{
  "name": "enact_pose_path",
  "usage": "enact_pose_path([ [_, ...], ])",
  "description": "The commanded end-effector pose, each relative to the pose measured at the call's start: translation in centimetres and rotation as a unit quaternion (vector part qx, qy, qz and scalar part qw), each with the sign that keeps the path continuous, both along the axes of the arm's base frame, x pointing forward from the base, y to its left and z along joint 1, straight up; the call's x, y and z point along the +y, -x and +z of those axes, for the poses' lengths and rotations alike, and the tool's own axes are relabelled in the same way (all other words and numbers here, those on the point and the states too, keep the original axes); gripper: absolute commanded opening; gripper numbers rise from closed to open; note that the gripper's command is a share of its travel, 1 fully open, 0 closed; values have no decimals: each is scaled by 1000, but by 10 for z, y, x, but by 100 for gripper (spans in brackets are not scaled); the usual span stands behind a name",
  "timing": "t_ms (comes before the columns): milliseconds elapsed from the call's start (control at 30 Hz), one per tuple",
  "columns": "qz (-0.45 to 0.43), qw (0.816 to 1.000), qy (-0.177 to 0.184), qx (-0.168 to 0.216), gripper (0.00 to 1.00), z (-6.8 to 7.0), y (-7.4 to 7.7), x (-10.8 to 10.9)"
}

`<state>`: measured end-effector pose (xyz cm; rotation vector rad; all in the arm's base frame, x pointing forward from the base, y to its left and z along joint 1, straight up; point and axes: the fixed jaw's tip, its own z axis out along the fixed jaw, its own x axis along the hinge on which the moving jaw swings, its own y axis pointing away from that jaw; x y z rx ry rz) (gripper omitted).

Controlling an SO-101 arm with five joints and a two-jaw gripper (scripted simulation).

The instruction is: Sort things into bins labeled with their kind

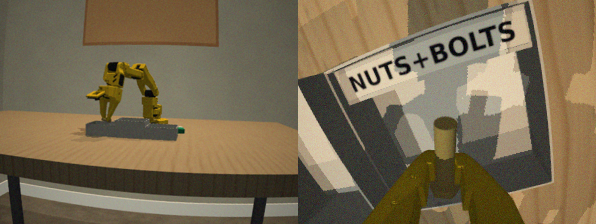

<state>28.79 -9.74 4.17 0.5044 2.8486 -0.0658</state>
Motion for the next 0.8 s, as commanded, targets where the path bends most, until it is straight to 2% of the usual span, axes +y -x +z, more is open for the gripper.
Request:
enact_pose_path([
  [0, -9, 999, 13, -41, 0, 19, -6, -6],
  [767, -9, 999, 13, -41, 0, 9, -6, -6],
])
